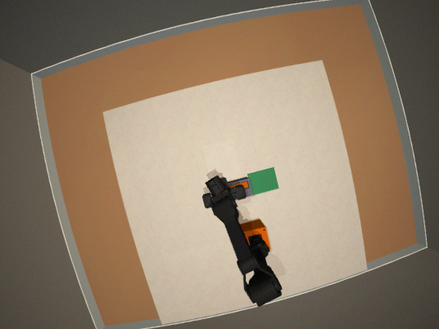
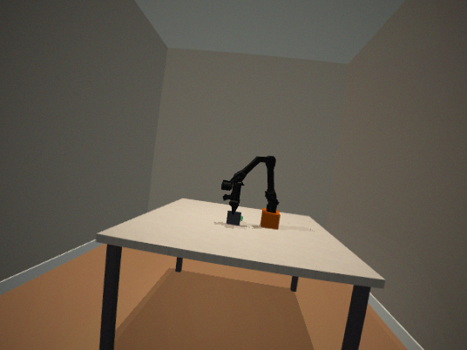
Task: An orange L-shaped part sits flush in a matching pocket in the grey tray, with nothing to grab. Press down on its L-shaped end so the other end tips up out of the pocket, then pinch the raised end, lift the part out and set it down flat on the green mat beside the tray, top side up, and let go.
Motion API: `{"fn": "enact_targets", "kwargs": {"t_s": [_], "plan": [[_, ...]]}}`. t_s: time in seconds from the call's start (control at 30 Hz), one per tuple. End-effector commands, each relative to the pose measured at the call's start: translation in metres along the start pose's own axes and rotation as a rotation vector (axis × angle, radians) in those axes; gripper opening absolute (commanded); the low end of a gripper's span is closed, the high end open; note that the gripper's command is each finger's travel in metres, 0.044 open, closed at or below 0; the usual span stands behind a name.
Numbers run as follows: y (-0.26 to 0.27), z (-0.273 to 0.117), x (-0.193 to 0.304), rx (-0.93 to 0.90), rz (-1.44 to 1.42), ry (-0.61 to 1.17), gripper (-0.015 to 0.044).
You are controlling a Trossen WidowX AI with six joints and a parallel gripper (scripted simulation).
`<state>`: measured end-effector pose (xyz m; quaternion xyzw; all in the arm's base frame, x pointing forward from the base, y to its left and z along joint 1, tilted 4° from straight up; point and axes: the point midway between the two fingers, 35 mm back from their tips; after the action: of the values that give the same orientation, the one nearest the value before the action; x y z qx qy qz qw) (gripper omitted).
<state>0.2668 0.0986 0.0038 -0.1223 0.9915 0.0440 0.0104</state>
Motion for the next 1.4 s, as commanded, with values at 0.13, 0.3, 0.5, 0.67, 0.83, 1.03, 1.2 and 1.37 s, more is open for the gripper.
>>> {"fn": "enact_targets", "kwargs": {"t_s": [0.13,0.3,0.5,0.67,0.83,1.03,1.2,1.37], "plan": [[-0.001,0.014,0.003,0.006,0.006,0.01,0.018],[-0.001,0.022,0.003,0.006,0.006,0.01,0.018],[-0.001,0.032,0.003,0.006,0.006,0.01,0.018],[-0.001,0.036,0.004,0.006,0.006,0.011,0.018],[-0.001,0.036,0.004,0.006,0.006,0.011,0.018],[0.0,0.035,0.002,0.0,0.0,0.005,0.018],[0.002,0.033,0.001,0.001,0.001,0.006,0.018],[0.011,0.023,0.001,0.005,0.006,0.01,0.018]]}}
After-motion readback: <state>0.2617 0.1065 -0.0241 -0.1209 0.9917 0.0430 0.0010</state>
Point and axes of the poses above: the point midway between the two fingers, 35 mm back from their tips, its own z axis out along the fingers, its own y axis across the jaws, x = y × z, and after that the axes turned 13 degrees about -z, right-handed
